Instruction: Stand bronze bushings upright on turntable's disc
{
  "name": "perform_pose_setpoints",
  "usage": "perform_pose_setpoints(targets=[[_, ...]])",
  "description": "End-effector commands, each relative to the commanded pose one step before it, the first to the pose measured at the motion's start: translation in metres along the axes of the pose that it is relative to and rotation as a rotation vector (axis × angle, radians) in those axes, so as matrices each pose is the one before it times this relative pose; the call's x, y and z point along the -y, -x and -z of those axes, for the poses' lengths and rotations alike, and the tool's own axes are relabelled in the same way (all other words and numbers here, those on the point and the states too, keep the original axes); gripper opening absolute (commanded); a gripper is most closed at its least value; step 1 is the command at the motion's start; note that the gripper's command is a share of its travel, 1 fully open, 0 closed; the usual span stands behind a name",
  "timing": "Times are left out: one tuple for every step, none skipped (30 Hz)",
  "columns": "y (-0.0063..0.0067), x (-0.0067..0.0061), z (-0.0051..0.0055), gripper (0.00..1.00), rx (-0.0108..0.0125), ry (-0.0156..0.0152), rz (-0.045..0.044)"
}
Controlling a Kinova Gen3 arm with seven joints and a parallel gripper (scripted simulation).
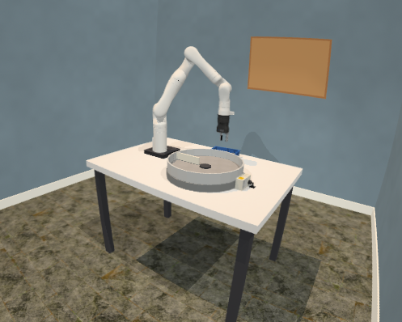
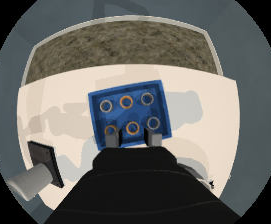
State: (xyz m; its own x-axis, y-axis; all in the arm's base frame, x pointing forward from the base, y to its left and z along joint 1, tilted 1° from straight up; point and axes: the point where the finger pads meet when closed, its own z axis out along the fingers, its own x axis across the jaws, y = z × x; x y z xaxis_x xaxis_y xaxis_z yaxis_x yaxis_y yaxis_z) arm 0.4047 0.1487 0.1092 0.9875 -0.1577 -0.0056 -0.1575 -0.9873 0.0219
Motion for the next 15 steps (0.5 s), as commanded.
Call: perform_pose_setpoints(targets=[[-0.00044, 0.00024, 0.00069, 0.76, -0.00149, -0.00108, -0.00003], [0.00000, 0.00000, 0.00000, 0.76, 0.00000, 0.00000, 0.00000], [0.00000, 0.00000, 0.00000, 0.76, 0.00000, 0.00000, 0.00000], [0.00000, 0.00000, 0.00000, 0.76, 0.00000, 0.00000, 0.00000], [0.00000, 0.00000, 0.00000, 0.76, 0.00000, 0.00000, 0.00000], [0.00000, 0.00000, 0.00000, 0.76, 0.00000, 0.00000, 0.00000], [0.00000, 0.00000, 0.00000, 0.76, 0.00000, 0.00000, 0.00000], [0.00000, 0.00000, 0.00000, 0.76, 0.00000, 0.00000, 0.00000], [0.00000, 0.00000, 0.00000, 0.76, 0.00000, 0.00000, 0.00000], [0.00000, 0.00000, 0.00000, 0.76, 0.00000, 0.00000, 0.00000], [0.00000, 0.00000, 0.00000, 0.76, 0.00000, 0.00000, 0.00000], [0.00000, 0.00000, -0.00003, 0.76, 0.00000, 0.00000, 0.00000], [0.00000, 0.00000, -0.00022, 0.76, 0.00000, 0.00000, 0.00000], [0.00000, 0.00001, -0.00055, 0.76, 0.00001, 0.00000, 0.00000], [0.00000, 0.00001, -0.00099, 0.76, 0.00001, 0.00000, 0.00000]])
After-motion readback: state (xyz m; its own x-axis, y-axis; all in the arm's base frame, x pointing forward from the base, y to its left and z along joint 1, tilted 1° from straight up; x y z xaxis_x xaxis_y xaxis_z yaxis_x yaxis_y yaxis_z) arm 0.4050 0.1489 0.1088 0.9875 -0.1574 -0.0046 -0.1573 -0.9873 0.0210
